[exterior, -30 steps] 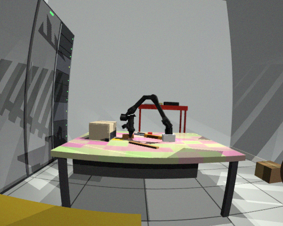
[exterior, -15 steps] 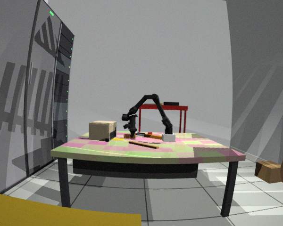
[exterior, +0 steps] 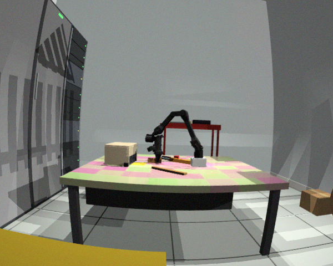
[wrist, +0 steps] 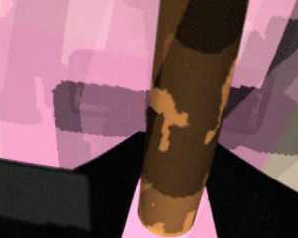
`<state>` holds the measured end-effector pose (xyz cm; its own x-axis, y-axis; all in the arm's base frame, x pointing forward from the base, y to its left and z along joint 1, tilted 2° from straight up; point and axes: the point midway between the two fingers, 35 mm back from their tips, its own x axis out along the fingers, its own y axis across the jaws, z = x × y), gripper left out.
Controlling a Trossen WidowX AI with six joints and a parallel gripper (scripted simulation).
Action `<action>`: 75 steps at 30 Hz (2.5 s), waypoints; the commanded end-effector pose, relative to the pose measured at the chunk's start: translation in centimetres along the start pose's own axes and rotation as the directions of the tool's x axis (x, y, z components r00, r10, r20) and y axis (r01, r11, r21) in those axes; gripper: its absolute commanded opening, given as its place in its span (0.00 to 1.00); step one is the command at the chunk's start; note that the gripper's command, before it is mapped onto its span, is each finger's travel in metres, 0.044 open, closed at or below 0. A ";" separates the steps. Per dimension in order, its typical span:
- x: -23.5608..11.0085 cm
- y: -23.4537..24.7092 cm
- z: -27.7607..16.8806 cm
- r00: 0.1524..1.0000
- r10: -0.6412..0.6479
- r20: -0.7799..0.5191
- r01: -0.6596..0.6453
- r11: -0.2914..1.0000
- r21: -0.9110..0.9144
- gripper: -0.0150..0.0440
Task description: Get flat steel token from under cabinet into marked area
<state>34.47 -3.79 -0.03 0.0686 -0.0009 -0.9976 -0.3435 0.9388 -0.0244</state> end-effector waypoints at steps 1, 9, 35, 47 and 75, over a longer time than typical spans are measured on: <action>0.1 0.0 -0.7 1.000 0.002 0.000 -0.002 1.000 -0.001 0.25; 0.1 0.0 -1.6 1.000 0.002 -0.001 -0.002 1.000 -0.001 0.25; 0.1 -0.1 -4.8 1.000 0.002 -0.004 -0.002 1.000 -0.001 0.25; 0.2 -0.1 -6.4 1.000 0.002 -0.005 -0.002 1.000 -0.001 0.25; 0.2 -0.2 -10.3 1.000 0.002 -0.009 -0.002 1.000 -0.001 0.25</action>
<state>25.54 -7.28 -0.75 0.0618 -0.0014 -0.9981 -0.3450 0.9383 -0.0227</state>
